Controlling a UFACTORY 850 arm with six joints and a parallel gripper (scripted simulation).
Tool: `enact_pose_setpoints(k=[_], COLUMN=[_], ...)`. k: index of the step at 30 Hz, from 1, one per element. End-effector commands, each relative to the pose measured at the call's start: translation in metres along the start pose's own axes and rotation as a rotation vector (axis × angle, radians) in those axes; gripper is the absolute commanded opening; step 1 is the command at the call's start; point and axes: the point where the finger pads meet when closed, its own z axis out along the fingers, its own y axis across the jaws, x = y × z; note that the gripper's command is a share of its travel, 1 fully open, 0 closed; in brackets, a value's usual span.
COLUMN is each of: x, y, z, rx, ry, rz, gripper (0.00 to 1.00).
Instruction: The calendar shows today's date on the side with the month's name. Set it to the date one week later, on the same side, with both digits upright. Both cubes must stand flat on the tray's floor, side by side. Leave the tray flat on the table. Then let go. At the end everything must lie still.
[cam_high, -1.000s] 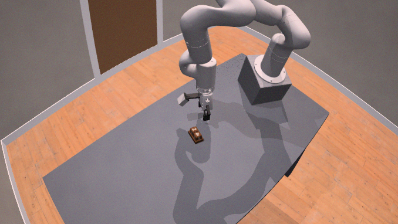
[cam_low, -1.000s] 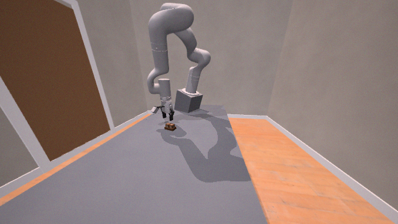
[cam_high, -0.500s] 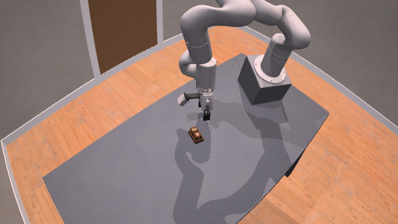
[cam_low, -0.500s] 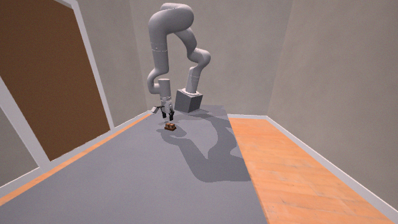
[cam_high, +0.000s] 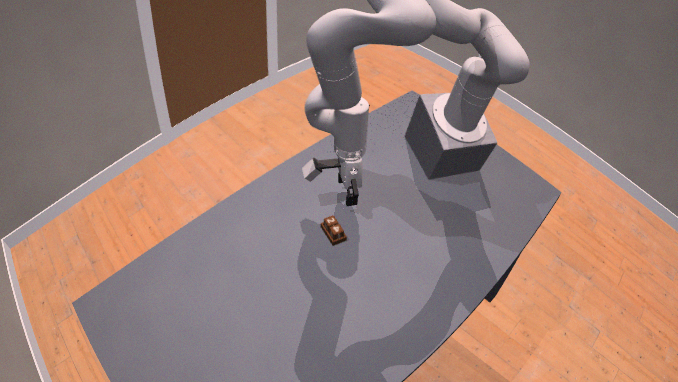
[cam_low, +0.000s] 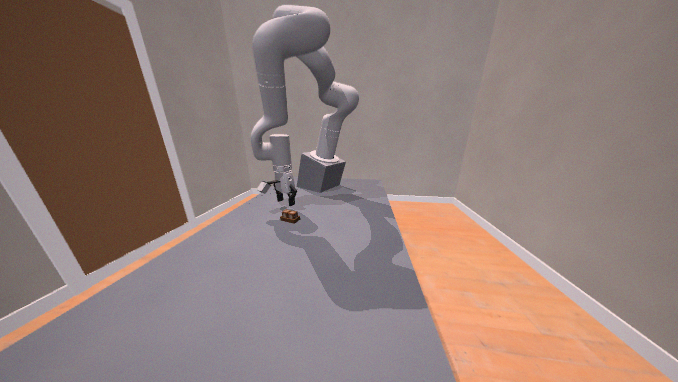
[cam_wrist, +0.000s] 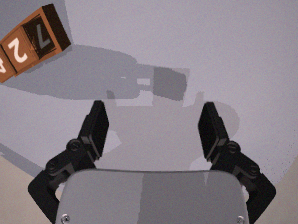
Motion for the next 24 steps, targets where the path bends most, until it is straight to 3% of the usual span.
enact_pose_setpoints(k=[1, 24], x=[0.0006, 0.0006], y=[0.0, -0.0001], z=[-0.0003, -0.0027], rx=[0.0, 0.0], ry=[0.001, 0.001], rz=[0.0, 0.0], gripper=[1.0, 1.0])
